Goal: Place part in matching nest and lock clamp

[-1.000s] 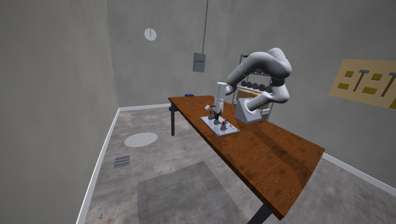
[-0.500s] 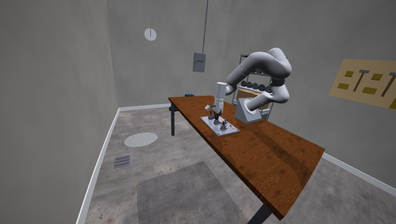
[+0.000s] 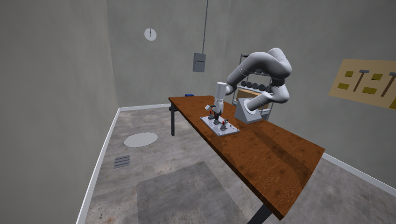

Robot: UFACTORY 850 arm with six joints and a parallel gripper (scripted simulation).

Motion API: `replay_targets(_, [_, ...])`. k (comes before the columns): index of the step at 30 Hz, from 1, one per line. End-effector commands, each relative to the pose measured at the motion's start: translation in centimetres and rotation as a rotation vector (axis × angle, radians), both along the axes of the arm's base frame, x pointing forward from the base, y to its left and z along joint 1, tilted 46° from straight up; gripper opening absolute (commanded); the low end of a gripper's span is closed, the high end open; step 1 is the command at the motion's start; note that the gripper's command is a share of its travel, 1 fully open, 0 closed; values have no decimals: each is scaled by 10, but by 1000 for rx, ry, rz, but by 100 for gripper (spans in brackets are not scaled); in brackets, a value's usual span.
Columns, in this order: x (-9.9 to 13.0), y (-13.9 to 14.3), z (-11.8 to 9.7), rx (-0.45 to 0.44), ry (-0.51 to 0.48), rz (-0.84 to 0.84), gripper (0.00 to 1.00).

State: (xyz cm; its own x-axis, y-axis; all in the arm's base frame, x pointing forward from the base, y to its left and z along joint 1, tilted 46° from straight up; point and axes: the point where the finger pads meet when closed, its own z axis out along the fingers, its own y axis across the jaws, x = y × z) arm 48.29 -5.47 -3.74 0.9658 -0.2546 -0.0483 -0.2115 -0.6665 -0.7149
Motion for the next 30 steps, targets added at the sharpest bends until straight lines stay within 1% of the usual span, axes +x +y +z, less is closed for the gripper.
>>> replay_targets(1, [1, -1, 0, -1, -1, -1, 0])
replay_targets(14, [4, -2, 0, -1, -1, -1, 0])
replay_targets(30, [15, -3, -1, -1, -1, -1, 0])
